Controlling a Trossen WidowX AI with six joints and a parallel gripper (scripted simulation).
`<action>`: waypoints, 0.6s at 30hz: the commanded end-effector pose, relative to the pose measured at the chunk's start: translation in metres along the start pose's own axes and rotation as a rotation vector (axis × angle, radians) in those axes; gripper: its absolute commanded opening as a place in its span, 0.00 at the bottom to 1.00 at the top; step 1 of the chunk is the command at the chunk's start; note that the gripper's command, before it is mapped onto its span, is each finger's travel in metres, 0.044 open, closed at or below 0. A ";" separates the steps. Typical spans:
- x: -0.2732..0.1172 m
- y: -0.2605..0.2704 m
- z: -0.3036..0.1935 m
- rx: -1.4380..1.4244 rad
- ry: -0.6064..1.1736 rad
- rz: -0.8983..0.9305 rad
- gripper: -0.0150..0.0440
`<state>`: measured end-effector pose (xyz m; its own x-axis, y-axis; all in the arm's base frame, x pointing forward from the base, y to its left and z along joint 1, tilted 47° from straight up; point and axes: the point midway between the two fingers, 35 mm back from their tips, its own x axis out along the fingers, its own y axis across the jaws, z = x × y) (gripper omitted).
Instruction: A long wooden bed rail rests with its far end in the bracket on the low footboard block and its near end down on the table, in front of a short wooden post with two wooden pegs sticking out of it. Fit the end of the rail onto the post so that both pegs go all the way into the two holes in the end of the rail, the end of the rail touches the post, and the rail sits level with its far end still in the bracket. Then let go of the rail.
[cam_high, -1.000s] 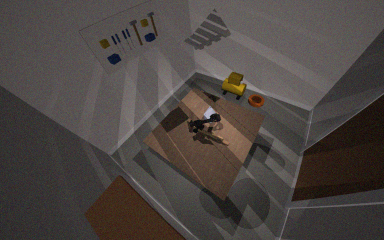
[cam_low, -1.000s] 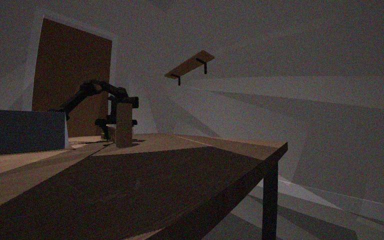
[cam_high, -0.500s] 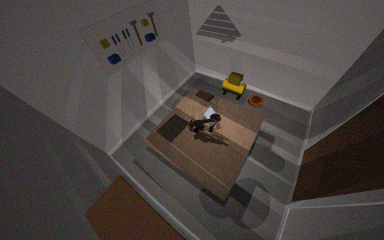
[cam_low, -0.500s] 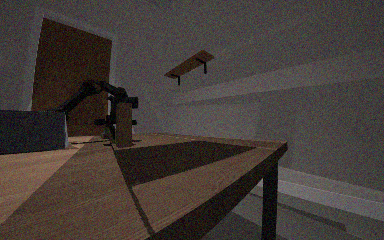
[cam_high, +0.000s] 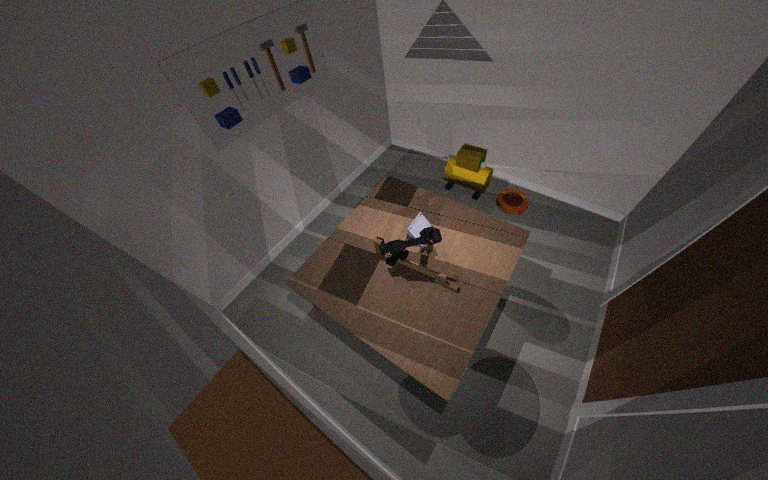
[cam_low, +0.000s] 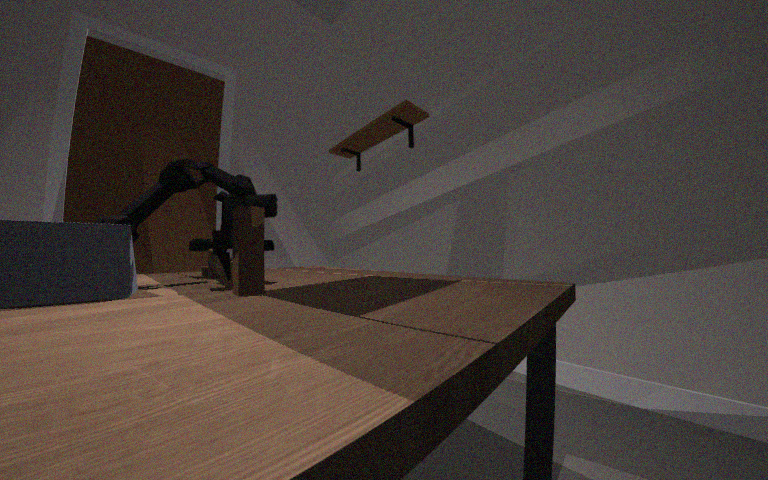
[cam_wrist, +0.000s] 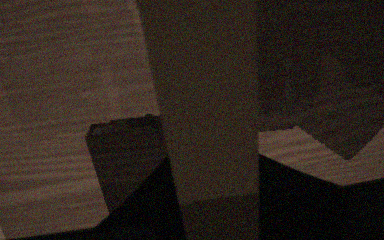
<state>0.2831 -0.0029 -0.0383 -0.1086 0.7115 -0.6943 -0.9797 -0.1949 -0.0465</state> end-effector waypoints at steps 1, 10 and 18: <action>0.000 0.000 0.000 0.003 -0.003 -0.001 0.25; -0.005 0.000 0.000 0.003 -0.003 -0.001 0.25; -0.009 -0.001 0.000 0.003 -0.003 -0.001 0.25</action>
<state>0.2818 -0.0058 -0.0356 -0.1217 0.7086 -0.6950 -0.9796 -0.1986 -0.0310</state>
